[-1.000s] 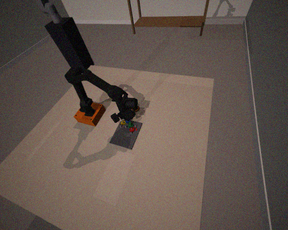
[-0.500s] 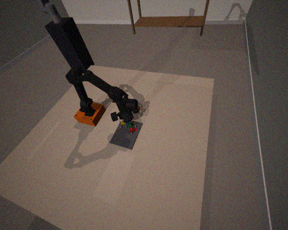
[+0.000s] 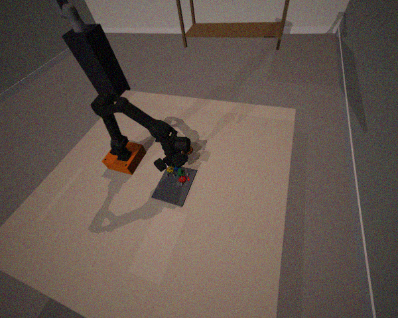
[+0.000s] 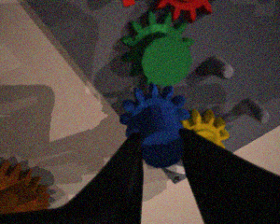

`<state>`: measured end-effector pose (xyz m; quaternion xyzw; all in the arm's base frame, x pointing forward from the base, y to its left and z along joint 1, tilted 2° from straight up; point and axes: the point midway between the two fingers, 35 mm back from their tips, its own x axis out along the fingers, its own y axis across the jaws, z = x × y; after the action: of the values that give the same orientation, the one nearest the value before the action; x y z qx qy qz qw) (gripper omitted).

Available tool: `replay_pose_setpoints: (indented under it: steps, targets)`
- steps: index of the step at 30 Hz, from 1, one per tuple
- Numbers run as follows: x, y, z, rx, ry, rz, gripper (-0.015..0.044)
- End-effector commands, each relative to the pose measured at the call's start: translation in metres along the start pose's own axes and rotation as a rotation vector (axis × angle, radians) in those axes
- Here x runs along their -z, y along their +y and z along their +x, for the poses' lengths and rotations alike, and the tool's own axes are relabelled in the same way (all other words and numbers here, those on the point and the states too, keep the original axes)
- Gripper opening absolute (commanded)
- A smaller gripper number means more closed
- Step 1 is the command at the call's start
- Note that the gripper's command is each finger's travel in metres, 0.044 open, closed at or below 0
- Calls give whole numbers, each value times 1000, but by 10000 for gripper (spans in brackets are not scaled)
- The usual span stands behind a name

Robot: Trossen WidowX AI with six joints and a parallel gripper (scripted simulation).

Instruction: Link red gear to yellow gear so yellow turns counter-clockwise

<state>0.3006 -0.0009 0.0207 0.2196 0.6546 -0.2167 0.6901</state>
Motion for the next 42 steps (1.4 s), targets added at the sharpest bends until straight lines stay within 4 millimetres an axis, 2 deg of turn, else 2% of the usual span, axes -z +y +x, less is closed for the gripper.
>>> replay_pose_setpoints:
  steps: [1,4,9,24,29,32,35,40,42]
  targets:
    - [0,0,1,-1,-1,-88,0]
    - [-1,0,2,-1,-1,-127,0]
    - [-1,0,3,-1,-1,-86,0]
    - [0,0,6,-1,-1,293,0]
    - [-1,0,4,-1,-1,243,131]
    - [-1,0,3,-1,-1,185,140]
    - [-1,0,-6,-1,-1,174,140]
    - [-1,0,-38,-1,-1,135,140]
    - [-1,0,-44,-1,-1,128,140]
